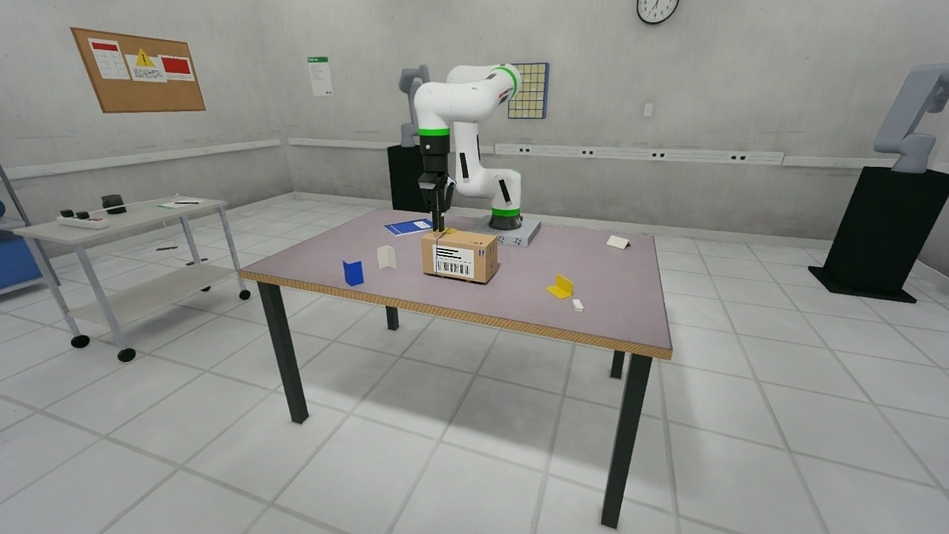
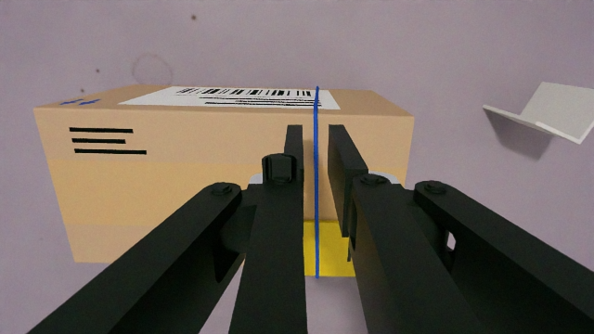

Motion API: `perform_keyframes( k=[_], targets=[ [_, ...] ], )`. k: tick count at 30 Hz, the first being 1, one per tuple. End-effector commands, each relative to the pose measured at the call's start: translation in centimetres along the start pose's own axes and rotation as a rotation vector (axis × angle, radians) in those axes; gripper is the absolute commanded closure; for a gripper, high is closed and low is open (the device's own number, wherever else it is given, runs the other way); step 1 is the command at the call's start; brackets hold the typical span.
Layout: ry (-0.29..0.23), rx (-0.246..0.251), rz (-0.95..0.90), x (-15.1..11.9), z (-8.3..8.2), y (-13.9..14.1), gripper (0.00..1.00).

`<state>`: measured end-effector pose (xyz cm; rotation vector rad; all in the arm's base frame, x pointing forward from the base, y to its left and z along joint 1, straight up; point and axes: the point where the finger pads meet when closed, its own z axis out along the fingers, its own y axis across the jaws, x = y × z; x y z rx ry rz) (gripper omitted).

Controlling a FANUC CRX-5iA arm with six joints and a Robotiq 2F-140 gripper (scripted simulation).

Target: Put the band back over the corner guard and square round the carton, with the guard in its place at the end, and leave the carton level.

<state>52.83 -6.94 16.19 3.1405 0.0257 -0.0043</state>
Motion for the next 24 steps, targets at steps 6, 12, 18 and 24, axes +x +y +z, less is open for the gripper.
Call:
perform_keyframes(
  k=[6,12,18,24],
  targets=[
    [0.002,0.0,0.0,0.0,0.1,0.0,0.82],
    [0.002,0.0,0.0,0.1,0.4,0.0,0.82],
    [0.002,0.0,0.0,0.1,0.8,0.0,0.82],
    [0.002,0.0,0.0,0.1,1.1,0.0,0.82]
  ],
)
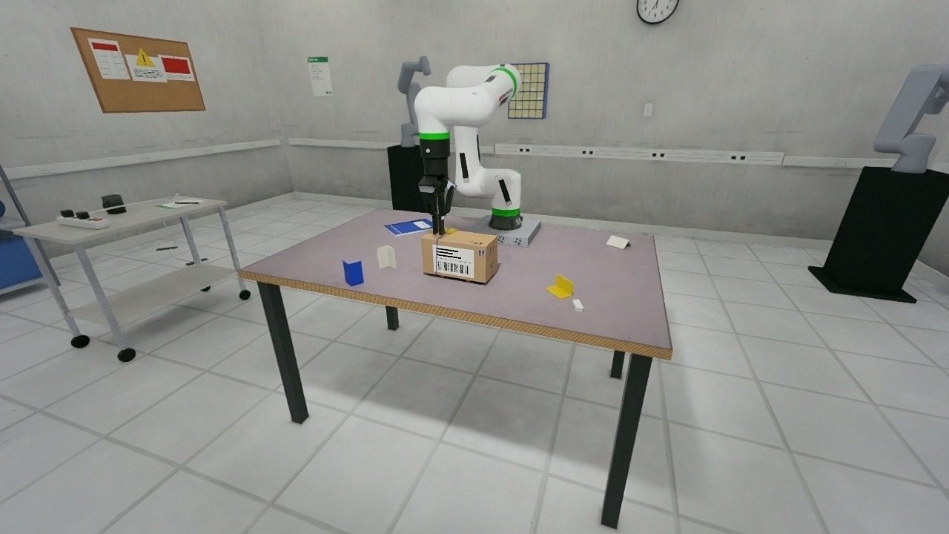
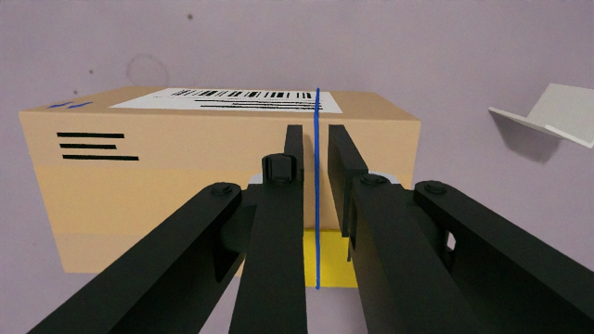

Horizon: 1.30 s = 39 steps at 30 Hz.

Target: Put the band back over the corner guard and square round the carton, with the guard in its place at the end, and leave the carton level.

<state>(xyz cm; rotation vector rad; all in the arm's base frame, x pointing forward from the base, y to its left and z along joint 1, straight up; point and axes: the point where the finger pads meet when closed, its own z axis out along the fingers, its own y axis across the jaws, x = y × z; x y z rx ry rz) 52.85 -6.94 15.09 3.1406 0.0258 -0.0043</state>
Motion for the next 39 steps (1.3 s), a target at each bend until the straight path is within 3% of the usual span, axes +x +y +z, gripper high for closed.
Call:
perform_keyframes(
  k=[1,39],
  targets=[
    [0.002,-0.001,0.0,0.0,0.1,0.0,0.82],
    [0.002,-0.001,0.0,0.1,1.1,0.0,0.82]
  ],
)
